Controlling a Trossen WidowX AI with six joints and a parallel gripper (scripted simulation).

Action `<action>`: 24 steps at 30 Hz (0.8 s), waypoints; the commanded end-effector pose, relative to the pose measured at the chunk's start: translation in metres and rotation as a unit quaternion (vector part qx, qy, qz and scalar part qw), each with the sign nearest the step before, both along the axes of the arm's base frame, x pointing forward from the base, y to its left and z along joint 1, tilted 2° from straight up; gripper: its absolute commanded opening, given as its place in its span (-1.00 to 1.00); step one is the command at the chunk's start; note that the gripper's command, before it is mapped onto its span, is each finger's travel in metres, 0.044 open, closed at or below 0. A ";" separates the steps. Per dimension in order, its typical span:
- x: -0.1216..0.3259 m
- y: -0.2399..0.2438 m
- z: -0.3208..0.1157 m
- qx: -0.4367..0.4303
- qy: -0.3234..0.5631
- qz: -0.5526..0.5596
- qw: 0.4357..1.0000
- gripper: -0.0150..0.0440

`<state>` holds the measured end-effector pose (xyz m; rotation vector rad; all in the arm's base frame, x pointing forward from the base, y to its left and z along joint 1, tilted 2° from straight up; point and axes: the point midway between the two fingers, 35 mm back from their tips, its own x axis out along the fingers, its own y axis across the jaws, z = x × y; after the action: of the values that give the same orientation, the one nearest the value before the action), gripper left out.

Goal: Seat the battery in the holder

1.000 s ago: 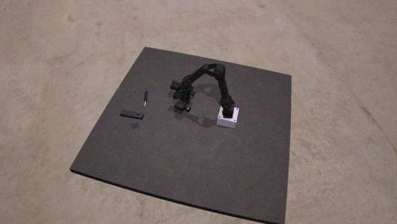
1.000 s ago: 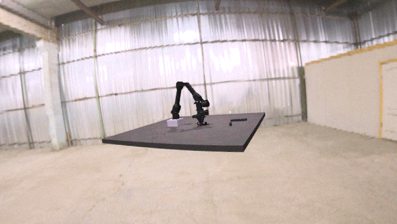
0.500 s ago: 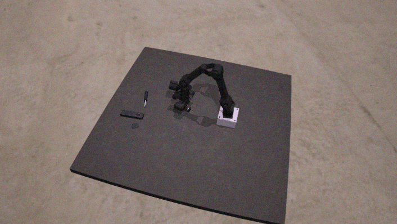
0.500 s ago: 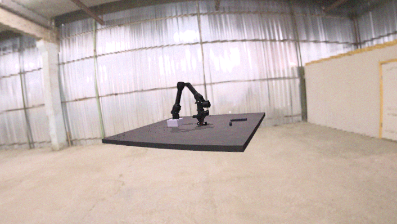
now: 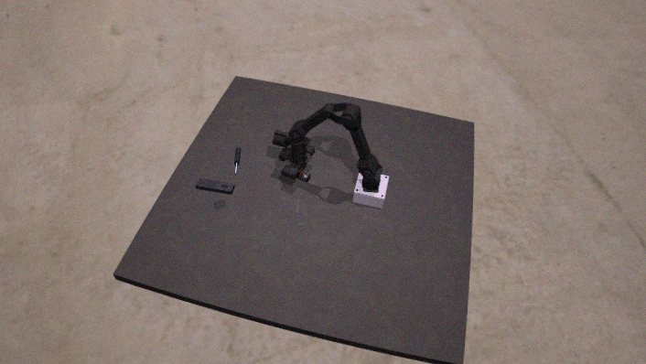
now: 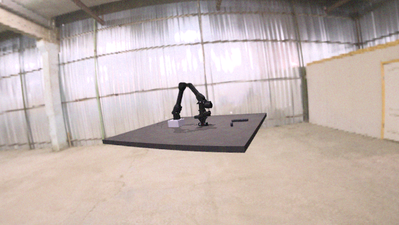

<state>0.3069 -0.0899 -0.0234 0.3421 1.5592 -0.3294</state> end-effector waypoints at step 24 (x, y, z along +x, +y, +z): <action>0.005 -0.002 0.007 0.001 0.003 0.002 1.000 0.08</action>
<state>0.3111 -0.0915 -0.0215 0.3431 1.5700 -0.3290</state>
